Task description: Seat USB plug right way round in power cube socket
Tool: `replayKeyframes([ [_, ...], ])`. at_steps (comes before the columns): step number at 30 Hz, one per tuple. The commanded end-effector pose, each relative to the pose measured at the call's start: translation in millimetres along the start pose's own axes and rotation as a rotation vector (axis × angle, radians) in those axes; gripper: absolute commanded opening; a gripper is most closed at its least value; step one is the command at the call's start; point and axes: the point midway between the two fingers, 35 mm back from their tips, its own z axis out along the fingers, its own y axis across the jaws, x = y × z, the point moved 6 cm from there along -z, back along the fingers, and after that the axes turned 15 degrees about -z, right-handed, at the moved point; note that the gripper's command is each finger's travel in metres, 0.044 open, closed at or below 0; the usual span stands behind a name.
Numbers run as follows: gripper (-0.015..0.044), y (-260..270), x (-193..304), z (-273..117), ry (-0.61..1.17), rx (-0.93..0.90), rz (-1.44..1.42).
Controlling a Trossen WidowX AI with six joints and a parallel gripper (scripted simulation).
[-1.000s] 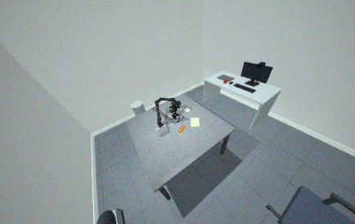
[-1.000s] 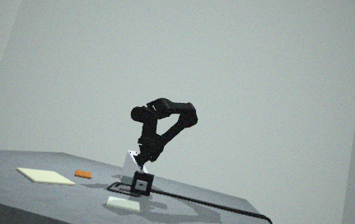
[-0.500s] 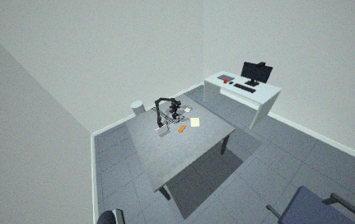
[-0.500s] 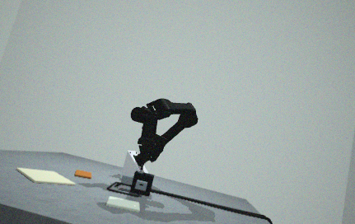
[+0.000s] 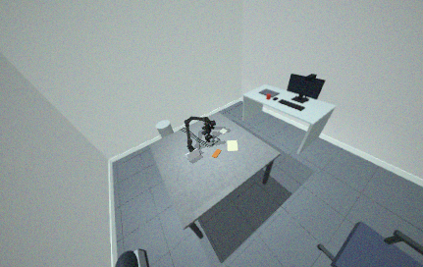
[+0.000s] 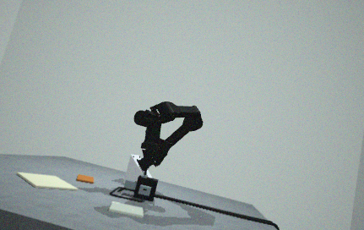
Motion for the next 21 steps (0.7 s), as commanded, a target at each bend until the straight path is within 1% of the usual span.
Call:
replayKeyframes([
  [1,0.0000,-0.3,-0.2,0.5,-0.003,0.004,0.002],
  [21,0.0000,-0.3,0.0,2.9,-0.003,0.004,0.002],
])
